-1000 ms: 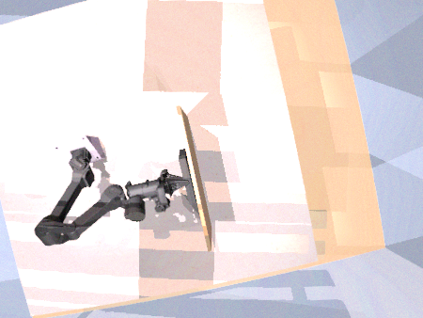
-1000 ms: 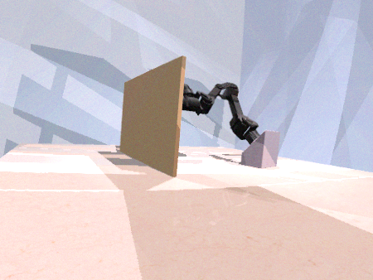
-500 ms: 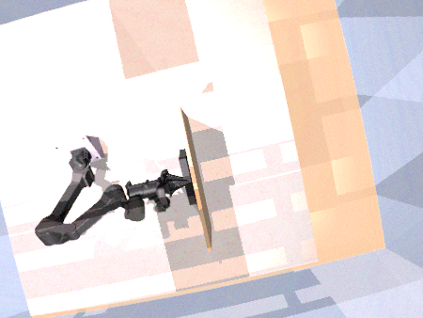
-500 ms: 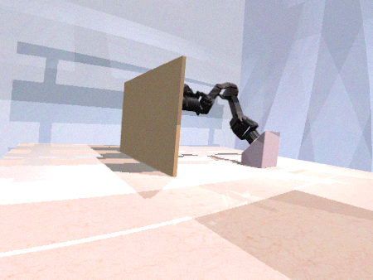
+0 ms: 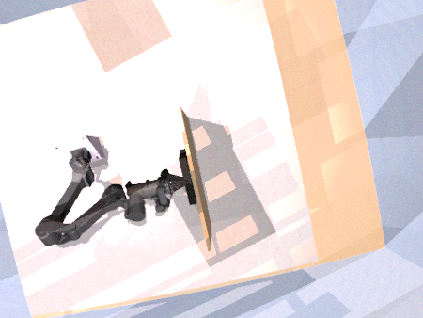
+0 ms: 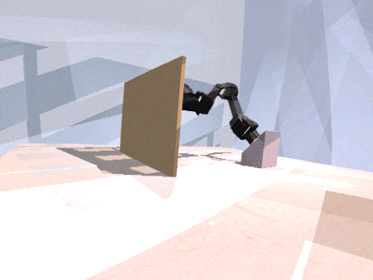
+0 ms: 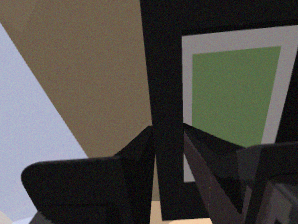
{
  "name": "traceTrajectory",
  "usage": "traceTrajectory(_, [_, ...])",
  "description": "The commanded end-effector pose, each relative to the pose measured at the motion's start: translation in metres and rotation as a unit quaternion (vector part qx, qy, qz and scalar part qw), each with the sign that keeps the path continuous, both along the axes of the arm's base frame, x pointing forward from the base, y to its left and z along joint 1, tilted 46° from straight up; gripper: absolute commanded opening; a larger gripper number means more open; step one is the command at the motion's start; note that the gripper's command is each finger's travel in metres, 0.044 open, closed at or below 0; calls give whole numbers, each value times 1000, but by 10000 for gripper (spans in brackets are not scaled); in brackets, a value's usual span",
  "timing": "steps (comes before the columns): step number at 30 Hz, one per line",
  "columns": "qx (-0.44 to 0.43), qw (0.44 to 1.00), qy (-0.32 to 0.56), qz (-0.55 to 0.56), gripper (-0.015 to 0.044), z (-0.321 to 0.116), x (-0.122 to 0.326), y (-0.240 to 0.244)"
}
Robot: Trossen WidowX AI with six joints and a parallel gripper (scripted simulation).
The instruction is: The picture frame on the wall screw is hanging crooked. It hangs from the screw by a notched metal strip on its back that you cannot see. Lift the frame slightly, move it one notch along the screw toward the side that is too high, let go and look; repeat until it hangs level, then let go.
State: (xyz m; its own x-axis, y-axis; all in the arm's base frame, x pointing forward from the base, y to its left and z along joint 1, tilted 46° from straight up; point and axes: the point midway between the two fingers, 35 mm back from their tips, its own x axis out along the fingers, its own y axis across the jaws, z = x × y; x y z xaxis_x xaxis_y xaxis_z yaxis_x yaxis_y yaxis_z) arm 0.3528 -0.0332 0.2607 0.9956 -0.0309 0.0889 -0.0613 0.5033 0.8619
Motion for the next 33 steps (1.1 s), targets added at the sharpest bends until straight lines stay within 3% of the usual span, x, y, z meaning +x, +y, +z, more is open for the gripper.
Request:
traceTrajectory(1, [-3,1000,-3,3,0,1,0,2])
traceTrajectory(33, [-2,1000,-3,3,0,-2,0,7])
